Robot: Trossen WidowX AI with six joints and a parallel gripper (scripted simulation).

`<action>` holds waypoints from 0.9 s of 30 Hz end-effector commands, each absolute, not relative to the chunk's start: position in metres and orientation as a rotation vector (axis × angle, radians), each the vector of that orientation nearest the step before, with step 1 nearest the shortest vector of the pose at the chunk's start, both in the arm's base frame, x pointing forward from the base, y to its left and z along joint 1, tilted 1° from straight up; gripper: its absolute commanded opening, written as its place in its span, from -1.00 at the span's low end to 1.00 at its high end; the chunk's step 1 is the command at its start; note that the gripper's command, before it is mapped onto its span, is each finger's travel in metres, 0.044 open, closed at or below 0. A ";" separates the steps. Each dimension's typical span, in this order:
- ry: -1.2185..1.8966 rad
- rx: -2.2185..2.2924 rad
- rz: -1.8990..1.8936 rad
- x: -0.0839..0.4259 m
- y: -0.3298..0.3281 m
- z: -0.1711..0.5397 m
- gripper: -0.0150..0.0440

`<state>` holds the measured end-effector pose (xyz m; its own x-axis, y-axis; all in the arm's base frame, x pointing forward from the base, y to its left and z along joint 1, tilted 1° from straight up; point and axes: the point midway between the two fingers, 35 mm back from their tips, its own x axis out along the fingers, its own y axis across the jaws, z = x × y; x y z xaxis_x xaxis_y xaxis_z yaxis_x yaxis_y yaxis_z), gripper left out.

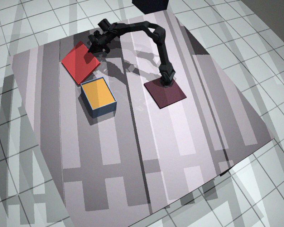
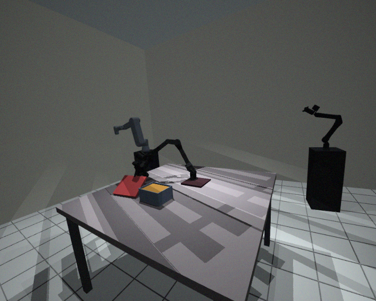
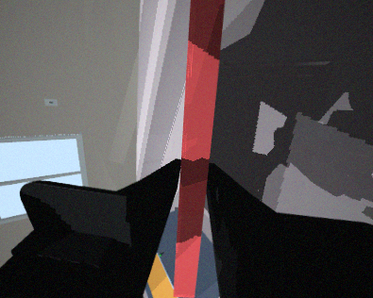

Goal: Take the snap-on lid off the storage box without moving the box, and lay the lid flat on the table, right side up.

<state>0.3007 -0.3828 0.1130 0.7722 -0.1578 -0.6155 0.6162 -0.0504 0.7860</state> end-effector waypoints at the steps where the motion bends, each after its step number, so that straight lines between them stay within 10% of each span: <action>1: 0.426 1.535 -0.682 0.298 -0.379 0.088 -0.49; 27: 0.426 1.535 -0.682 0.298 -0.379 0.067 -0.49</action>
